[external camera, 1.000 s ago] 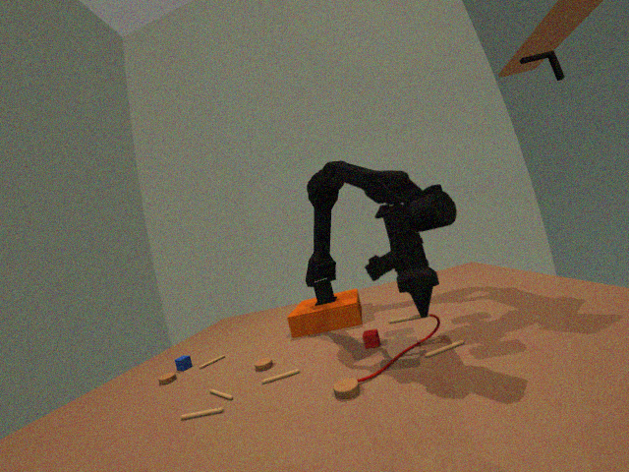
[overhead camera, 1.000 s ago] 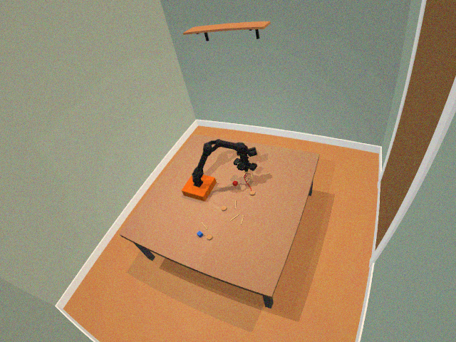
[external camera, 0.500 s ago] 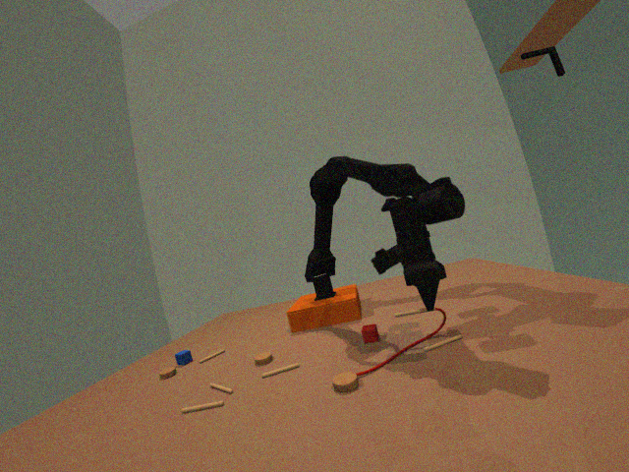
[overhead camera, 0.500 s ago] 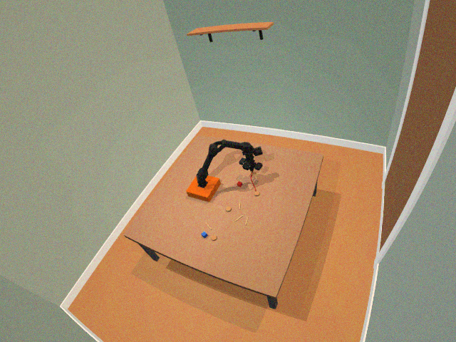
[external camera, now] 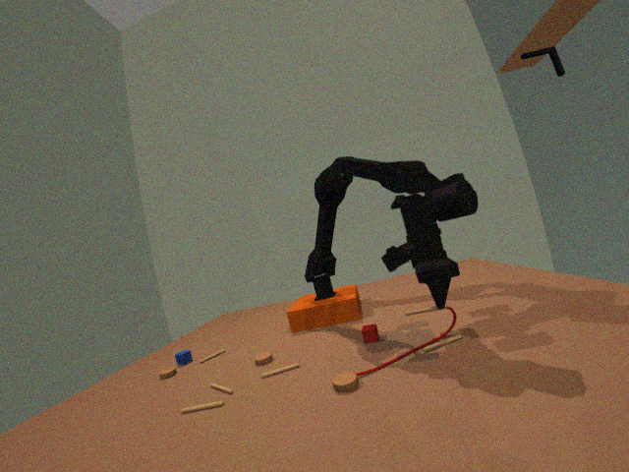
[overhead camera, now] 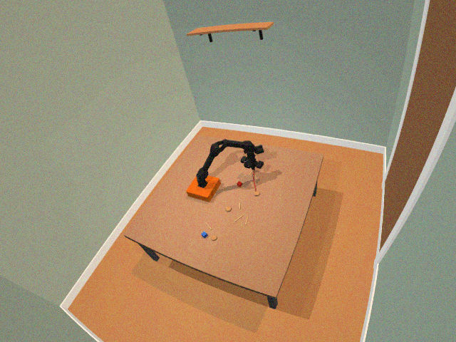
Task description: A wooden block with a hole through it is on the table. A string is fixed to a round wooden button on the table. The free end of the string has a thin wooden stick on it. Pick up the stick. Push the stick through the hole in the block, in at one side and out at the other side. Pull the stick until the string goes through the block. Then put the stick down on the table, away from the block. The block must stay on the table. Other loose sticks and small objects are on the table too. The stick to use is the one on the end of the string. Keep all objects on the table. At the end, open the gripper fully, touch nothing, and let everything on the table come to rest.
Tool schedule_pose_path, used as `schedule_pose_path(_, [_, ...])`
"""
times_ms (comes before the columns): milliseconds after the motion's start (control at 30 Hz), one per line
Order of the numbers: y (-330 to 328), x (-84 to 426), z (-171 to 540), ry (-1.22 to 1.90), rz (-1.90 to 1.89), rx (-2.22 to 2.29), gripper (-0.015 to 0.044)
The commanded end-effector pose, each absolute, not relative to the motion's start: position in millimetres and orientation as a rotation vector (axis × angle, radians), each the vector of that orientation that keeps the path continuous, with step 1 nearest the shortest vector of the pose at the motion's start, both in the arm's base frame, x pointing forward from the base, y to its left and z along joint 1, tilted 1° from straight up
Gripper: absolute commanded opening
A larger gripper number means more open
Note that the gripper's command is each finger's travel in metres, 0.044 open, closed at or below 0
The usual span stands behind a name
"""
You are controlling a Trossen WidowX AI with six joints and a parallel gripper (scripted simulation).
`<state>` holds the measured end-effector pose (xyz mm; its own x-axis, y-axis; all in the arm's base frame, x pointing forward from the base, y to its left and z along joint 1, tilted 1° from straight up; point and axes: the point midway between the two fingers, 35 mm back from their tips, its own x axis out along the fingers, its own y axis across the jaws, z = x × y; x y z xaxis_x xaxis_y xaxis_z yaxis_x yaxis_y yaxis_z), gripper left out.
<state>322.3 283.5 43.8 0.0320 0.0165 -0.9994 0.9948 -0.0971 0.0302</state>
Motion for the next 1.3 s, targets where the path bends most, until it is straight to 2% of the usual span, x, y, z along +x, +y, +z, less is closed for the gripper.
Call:
schedule_pose_path(0, [289, 324, 45, 1.145, -1.248, 1.311, 0.0000])
schedule_pose_path(1267, [323, 320, 41, 1.153, -1.242, 1.320, 0.0000])
